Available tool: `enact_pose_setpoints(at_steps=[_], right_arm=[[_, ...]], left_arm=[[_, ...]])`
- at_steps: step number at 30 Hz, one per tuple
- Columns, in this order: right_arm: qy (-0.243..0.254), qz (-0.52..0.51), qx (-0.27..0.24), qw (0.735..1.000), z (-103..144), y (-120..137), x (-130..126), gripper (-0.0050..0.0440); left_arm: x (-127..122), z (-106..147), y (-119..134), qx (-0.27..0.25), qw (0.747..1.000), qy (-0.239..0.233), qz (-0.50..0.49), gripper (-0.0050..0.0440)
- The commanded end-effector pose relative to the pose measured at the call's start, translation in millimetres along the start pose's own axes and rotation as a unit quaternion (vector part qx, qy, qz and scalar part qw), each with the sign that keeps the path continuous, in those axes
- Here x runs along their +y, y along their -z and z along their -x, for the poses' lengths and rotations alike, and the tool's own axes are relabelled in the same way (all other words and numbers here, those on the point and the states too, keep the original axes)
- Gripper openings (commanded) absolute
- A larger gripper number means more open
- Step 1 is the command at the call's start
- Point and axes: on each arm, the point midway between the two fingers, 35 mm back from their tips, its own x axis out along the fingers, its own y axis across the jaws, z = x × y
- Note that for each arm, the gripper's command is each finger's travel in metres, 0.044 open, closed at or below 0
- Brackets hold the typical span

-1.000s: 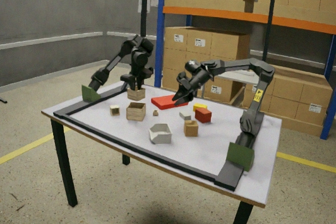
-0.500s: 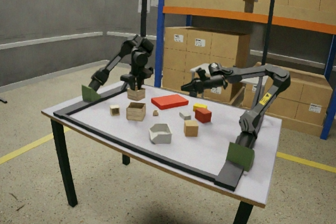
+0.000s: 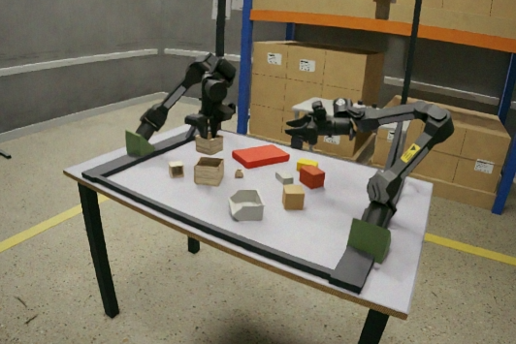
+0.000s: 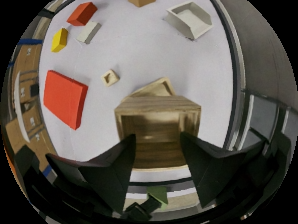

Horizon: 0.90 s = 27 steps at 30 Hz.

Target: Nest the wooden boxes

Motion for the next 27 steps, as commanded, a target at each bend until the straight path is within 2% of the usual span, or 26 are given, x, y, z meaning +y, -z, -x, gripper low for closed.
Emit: enact_pose_setpoints(at_steps=[1, 11, 14, 20, 27], right_arm=[[0.003, -0.002, -0.003, 1.0, 2.0, -3.9, -0.8, 0.0285], [0.003, -0.155, -0.003, 0.988, 2.1, -2.7, 0.3, 0.0285], [0.003, -0.172, -0.003, 0.985, 2.1, -2.7, 0.3, 0.0285], [0.002, -0.273, -0.004, 0.962, 2.1, -2.8, 0.2, 0.0285], [0.002, -0.387, -0.004, 0.922, 2.1, -2.7, 0.2, 0.0285]], left_arm=[[-3.1, 3.1, -3.1, -0.005, 1.0, 0.007, 0.006, 0.04], [-3.1, 3.1, -3.1, -0.005, 1.0, 0.007, 0.006, 0.04], [-3.1, 3.1, -3.1, -0.005, 1.0, 0.007, 0.006, 0.04], [-3.1, 3.1, -3.1, -0.005, 1.0, 0.007, 0.006, 0.04], [-3.1, 3.1, -3.1, -0.005, 1.0, 0.007, 0.006, 0.04]])
